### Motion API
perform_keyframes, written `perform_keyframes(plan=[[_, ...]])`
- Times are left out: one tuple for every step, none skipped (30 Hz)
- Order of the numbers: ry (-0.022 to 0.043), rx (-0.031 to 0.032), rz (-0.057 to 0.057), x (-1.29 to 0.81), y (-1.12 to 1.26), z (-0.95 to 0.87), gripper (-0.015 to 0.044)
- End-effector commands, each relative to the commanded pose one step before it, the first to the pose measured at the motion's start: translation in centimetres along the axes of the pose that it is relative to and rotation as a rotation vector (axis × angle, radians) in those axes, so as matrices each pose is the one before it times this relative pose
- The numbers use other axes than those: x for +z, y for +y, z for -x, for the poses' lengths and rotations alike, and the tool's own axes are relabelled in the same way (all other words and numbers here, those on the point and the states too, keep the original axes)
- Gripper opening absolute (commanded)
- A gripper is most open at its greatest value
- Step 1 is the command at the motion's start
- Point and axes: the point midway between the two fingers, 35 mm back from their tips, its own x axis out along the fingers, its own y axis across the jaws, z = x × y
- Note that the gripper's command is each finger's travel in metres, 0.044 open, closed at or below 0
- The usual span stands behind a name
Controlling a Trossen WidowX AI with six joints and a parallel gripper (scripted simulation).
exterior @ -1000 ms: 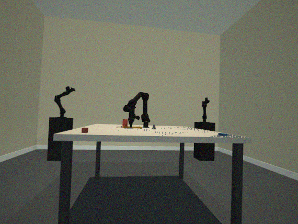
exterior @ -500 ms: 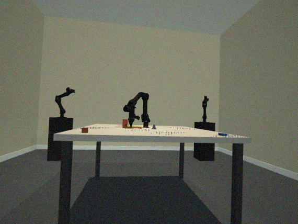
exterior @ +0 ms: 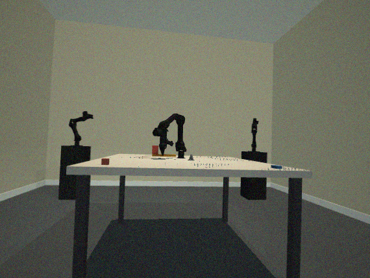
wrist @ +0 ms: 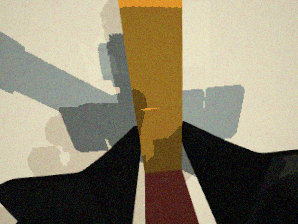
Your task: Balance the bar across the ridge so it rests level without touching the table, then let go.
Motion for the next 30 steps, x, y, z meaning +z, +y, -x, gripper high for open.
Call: perform_keyframes(plan=[[0.00846,-0.01338,0.0011,-0.133,-0.198,1.596,0.0000],[-0.00014,0.00000,0.0001,-0.006,-0.009,0.255,0.0000],[-0.00014,0.00000,0.0001,-0.004,-0.007,0.256,0.0000],[-0.00015,0.00000,0.0001,-0.002,-0.005,0.256,0.0000],[-0.00015,0.00000,0.0001,0.000,-0.002,0.257,0.0000],[-0.00015,0.00000,0.0001,0.001,0.000,0.257,0.0000],[-0.00015,0.00001,0.0001,0.003,0.002,0.258,0.0000],[-0.00015,0.00001,0.0001,0.005,0.004,0.258,0.0000],[-0.00015,0.00001,0.0001,0.007,0.006,0.258,0.0000],[-0.00015,0.00001,0.0001,0.008,0.008,0.259,0.0000],[-0.00016,0.00001,0.0001,0.010,0.010,0.259,0.0000],[-0.00016,0.00001,0.0001,0.012,0.012,0.259,0.0000],[-0.00016,0.00002,0.0001,0.014,0.014,0.260,0.0000],[-0.00016,0.00002,0.0001,0.015,0.016,0.260,0.0000],[-0.00016,0.00002,0.0001,0.017,0.019,0.260,0.0000],[-0.00016,0.00002,0.0001,0.019,0.021,0.260,0.0000],[-0.00017,0.00002,0.0001,0.021,0.023,0.260,0.0000],[-0.00017,0.00003,0.0001,0.022,0.025,0.260,0.0000],[-0.00017,0.00003,0.0001,0.024,0.027,0.260,0.0000],[-0.00017,0.00003,0.0001,0.026,0.029,0.260,0.0000],[-0.00017,0.00003,0.0001,0.028,0.031,0.260,0.0000],[-0.00017,0.00003,0.0001,0.029,0.033,0.260,0.0000],[-0.00018,0.00004,0.0001,0.031,0.036,0.260,0.0000],[-0.00015,0.00003,0.0001,0.027,0.031,0.216,0.0000],[-0.00009,0.00002,0.0000,0.017,0.019,0.129,0.0000],[-0.00003,0.00001,0.0000,0.006,0.007,0.043,0.0000],[0.00000,0.00000,0.0000,0.000,0.000,0.000,0.0000],[-0.00004,-0.00004,-0.0007,0.045,-0.042,0.001,0.0000],[-0.00012,-0.00011,-0.0022,0.137,-0.125,0.002,0.0000],[-0.00021,-0.00018,-0.0037,0.231,-0.205,0.004,0.0000]])
